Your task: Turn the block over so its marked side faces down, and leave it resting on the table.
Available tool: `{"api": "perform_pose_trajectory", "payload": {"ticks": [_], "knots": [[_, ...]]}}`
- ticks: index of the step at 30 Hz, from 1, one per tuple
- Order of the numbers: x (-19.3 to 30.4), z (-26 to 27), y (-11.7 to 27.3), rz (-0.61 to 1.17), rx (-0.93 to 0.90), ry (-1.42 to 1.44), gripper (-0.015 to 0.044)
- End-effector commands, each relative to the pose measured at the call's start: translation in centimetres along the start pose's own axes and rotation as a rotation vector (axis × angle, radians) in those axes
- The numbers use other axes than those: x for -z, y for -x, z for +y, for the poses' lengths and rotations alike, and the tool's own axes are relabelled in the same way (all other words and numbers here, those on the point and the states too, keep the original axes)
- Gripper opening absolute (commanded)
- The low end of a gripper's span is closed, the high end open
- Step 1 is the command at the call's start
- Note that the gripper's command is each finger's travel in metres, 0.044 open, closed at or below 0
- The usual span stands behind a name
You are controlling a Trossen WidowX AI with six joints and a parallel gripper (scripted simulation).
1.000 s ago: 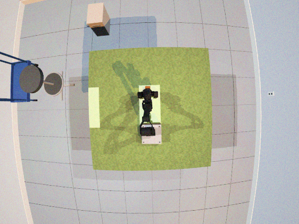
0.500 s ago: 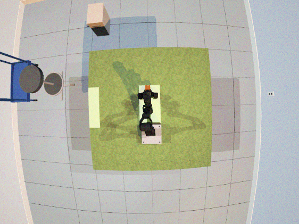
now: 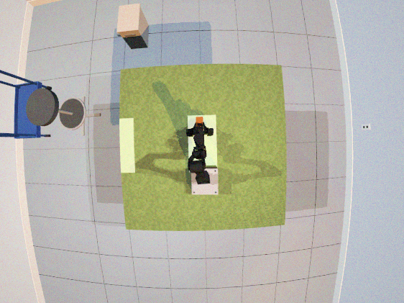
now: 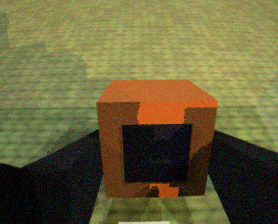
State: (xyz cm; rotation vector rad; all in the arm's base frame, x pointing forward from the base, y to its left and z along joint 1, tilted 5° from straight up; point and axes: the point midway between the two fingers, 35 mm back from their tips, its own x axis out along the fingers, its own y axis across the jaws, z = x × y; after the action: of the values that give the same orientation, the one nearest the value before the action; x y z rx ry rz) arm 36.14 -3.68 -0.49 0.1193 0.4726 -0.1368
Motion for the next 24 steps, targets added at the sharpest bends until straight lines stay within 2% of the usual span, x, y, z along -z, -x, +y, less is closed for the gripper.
{"api": "perform_pose_trajectory", "payload": {"ticks": [1,10,24], "knots": [[-0.03,-0.05,0.15,-0.013,0.004,-0.004,0.0],[-0.03,-0.05,0.15,-0.013,0.004,-0.004,0.0],[-0.03,-0.05,0.15,-0.013,0.004,-0.004,0.0368]]}}
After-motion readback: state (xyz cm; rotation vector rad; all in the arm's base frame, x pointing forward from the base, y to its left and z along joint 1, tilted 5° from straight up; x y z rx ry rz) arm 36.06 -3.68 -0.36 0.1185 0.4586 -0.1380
